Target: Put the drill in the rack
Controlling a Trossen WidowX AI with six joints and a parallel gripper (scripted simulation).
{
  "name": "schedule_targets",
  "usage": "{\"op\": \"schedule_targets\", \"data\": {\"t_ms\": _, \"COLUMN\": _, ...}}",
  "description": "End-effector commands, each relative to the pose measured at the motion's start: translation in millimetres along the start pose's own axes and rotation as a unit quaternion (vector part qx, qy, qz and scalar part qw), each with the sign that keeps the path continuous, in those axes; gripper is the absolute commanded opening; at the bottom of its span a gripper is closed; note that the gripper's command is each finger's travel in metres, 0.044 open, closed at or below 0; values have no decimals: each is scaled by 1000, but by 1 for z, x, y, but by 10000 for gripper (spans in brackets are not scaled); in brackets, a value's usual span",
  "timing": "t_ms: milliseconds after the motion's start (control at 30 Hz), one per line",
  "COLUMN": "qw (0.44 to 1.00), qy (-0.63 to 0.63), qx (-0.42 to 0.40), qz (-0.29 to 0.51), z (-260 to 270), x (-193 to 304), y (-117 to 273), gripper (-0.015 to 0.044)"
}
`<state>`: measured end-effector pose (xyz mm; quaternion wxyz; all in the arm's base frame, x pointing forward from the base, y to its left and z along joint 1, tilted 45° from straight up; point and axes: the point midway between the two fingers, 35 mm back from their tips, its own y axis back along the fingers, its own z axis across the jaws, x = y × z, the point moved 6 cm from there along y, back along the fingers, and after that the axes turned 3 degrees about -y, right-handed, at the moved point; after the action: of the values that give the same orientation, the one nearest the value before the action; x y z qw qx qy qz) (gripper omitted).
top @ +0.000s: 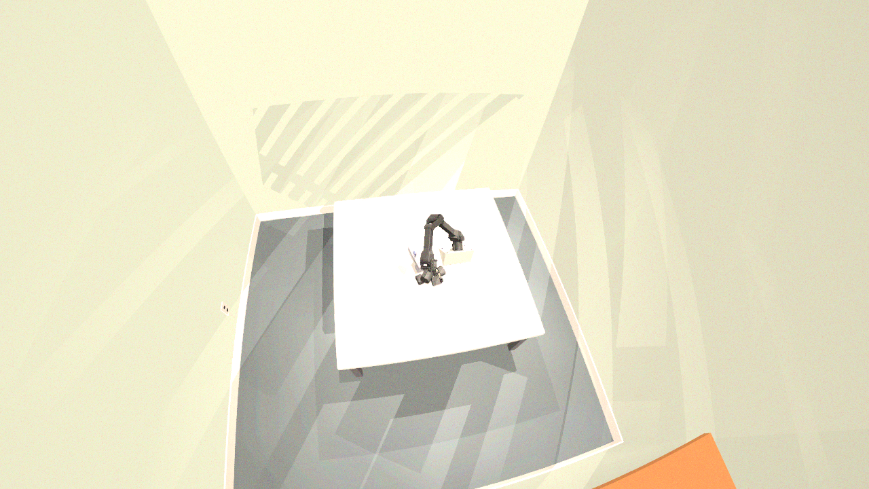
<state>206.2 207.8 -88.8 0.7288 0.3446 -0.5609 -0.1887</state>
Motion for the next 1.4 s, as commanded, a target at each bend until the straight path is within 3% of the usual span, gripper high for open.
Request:
{"op": "schedule_targets", "data": {"t_ms": 0, "qw": 1000, "qy": -3, "qx": 0, "qz": -2, "z": 4, "x": -1, "y": 1, "gripper": 0}}
{"op": "schedule_targets", "data": {"t_ms": 1367, "qw": 1000, "qy": -1, "qx": -1, "qz": -3, "z": 73, "x": -12, "y": -2, "gripper": 0}}
